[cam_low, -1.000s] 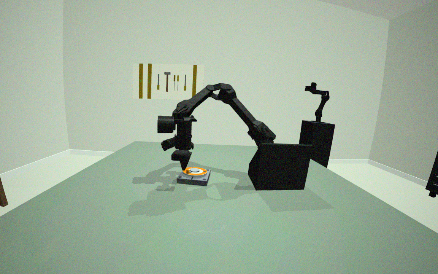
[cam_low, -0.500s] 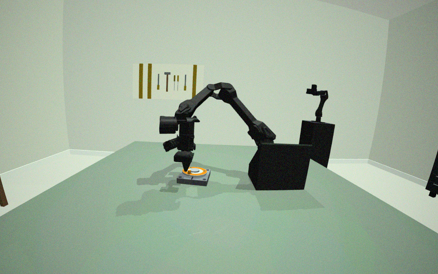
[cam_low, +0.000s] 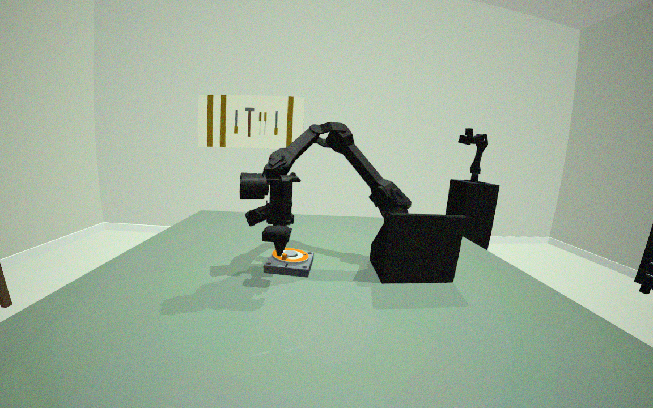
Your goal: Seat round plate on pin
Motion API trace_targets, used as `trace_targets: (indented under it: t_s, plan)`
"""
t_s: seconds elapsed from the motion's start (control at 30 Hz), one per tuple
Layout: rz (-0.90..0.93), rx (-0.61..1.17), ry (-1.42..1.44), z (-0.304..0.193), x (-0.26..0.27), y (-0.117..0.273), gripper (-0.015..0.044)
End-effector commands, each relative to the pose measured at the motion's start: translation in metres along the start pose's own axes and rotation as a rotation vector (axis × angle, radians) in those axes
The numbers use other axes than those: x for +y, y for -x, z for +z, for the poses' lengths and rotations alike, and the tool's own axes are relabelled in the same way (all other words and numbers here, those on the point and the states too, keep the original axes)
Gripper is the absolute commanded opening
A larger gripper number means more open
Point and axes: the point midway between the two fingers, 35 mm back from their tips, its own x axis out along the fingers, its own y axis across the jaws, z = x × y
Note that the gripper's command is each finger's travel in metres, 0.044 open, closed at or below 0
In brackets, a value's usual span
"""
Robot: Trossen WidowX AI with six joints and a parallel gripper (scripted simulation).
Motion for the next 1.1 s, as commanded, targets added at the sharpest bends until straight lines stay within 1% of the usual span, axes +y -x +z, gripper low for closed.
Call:
trace_targets:
  t_s: [0.0, 0.27, 0.53, 0.63, 0.67, 1.07]
  plan:
    - [0.001, 0.012, 0.003, -0.007, 0.001, -0.002, 0.0]
    - [0.001, 0.012, 0.003, -0.009, 0.003, 0.001, 0.0]
    - [0.003, 0.012, 0.003, -0.011, 0.003, 0.045, 0.0]
    - [0.003, 0.012, 0.003, -0.011, 0.004, 0.046, 0.0]
    - [0.0, 0.009, 0.011, -0.01, 0.004, 0.037, 0.0]
    - [0.0, 0.009, 0.011, -0.01, 0.004, 0.037, 0.0]
